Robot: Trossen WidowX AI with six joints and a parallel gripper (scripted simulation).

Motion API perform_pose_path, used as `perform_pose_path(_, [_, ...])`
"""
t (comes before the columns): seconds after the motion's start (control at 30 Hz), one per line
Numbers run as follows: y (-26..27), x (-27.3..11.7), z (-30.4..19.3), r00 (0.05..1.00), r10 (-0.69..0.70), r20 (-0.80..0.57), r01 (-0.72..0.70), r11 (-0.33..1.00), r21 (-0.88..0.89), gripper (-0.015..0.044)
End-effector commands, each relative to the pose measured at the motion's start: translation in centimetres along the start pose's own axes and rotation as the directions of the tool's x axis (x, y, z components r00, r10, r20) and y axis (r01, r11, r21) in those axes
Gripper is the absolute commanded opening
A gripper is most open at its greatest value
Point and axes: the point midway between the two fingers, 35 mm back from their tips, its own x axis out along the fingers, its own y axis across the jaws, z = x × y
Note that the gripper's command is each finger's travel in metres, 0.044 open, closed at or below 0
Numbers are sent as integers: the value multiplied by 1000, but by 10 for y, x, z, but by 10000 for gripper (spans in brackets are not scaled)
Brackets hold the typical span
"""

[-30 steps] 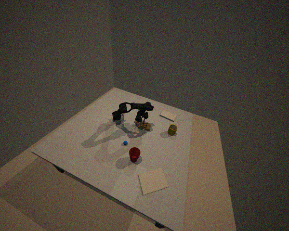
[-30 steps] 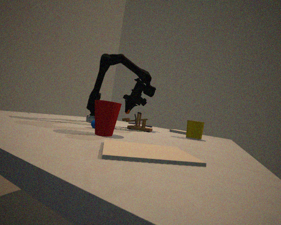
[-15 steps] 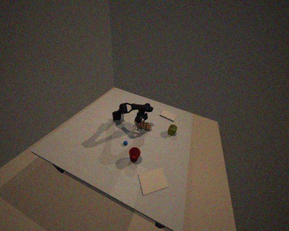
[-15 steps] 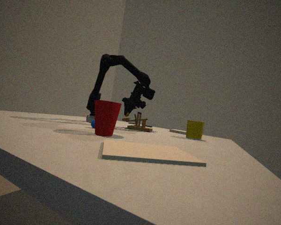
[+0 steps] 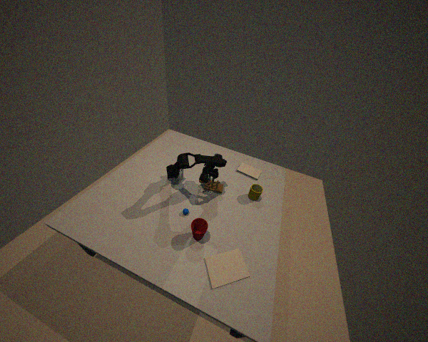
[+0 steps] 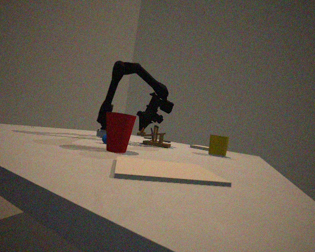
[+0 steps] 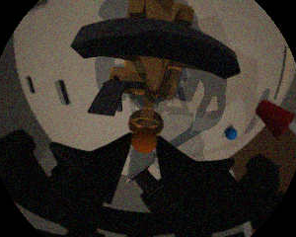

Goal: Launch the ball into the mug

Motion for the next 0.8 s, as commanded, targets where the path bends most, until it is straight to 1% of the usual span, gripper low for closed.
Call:
perform_pose_path(0.0, [0, -1, 0, 1000, 0, 1, 0, 1000, 0, 105])
perform_pose_path(0.2, [0, -3, -1, 1000, 3, 6, -3, 1000, 0, 263])
perform_pose_path(0.27, [1, -25, -6, 999, 29, 44, -29, 1000, 2, 315])
perform_pose_path(0.43, [-2, -96, -39, 976, 132, 172, -131, 991, -16, 440])
perform_pose_path(0.5, [-3, -105, -46, 971, 147, 187, -145, 989, -22, 440])
perform_pose_path(0.53, [0, -88, -31, 980, 115, 164, -114, 993, -19, 440])
perform_pose_path(0.57, [2, -91, -27, 977, 120, 179, -118, 993, -22, 440])
perform_pose_path(0.77, [16, -128, 30, 921, 167, 352, -157, 986, -57, 440])
